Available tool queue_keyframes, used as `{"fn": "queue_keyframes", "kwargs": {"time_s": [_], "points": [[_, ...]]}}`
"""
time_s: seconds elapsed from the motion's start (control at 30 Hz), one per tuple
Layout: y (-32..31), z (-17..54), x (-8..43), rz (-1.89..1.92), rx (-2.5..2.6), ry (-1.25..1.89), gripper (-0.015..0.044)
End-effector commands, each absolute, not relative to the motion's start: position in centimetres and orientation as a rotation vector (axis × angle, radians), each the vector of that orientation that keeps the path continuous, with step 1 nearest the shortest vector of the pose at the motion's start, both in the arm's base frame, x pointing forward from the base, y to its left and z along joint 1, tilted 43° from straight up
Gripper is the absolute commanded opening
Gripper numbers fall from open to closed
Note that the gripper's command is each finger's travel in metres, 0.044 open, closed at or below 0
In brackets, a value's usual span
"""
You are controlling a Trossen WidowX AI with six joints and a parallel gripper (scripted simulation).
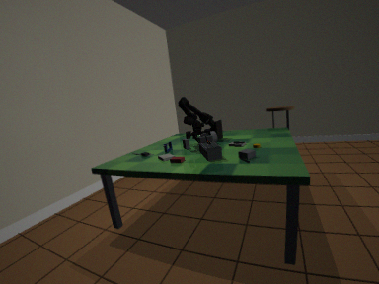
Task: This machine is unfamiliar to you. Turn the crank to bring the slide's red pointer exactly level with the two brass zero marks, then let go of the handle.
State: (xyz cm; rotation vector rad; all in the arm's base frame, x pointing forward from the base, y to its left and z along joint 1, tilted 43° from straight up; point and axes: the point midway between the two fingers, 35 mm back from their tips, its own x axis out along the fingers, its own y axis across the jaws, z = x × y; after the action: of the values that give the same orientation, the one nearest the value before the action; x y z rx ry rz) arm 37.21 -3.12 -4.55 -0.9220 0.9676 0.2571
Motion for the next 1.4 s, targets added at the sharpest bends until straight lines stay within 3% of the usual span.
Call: {"fn": "queue_keyframes", "kwargs": {"time_s": [0.0, 1.37], "points": [[-3.5, -5.4, 37.0, 0.256, -0.919, 0.982, 0.0], [-3.5, -6.8, 36.3, 0.256, -0.919, 0.982, 0.0]]}}
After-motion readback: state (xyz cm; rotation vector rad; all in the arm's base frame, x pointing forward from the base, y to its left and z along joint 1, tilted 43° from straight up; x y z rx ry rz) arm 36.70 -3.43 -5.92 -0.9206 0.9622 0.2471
